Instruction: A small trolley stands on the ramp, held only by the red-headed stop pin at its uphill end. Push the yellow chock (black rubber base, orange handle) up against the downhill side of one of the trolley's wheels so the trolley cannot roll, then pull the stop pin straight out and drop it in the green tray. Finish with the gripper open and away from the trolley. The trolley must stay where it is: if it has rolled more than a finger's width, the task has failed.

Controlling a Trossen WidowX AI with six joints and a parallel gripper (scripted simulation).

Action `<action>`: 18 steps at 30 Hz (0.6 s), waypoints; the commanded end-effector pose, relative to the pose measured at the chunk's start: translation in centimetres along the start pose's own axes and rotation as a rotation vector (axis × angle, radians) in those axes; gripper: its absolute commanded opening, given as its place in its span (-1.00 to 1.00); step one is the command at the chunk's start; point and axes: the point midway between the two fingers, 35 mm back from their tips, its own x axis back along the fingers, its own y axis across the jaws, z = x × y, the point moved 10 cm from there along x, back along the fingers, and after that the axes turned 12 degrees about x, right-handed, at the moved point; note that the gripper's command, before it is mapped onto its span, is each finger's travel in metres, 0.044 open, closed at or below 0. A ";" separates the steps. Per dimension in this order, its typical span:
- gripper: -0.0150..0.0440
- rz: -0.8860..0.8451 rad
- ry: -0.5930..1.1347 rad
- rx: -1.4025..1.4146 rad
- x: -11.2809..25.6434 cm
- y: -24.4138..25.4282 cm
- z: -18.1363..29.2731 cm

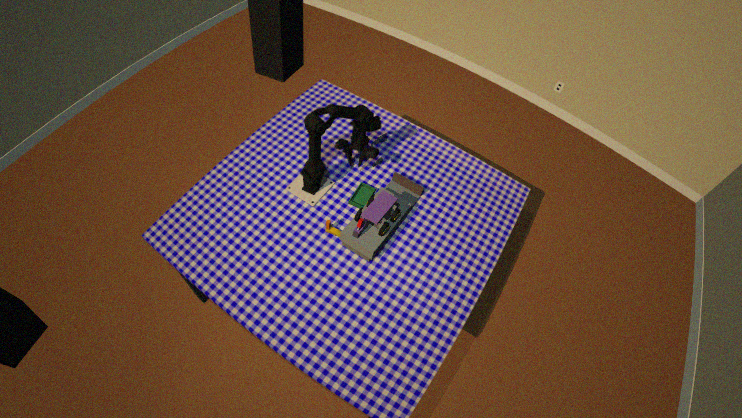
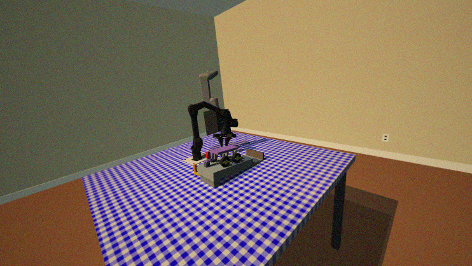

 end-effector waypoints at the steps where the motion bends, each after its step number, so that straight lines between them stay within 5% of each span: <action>1: 0.15 -0.024 -0.019 -0.193 0.0 -1.1 1.3; 18: 0.15 -0.184 -0.061 -1.210 -1.0 -5.5 9.5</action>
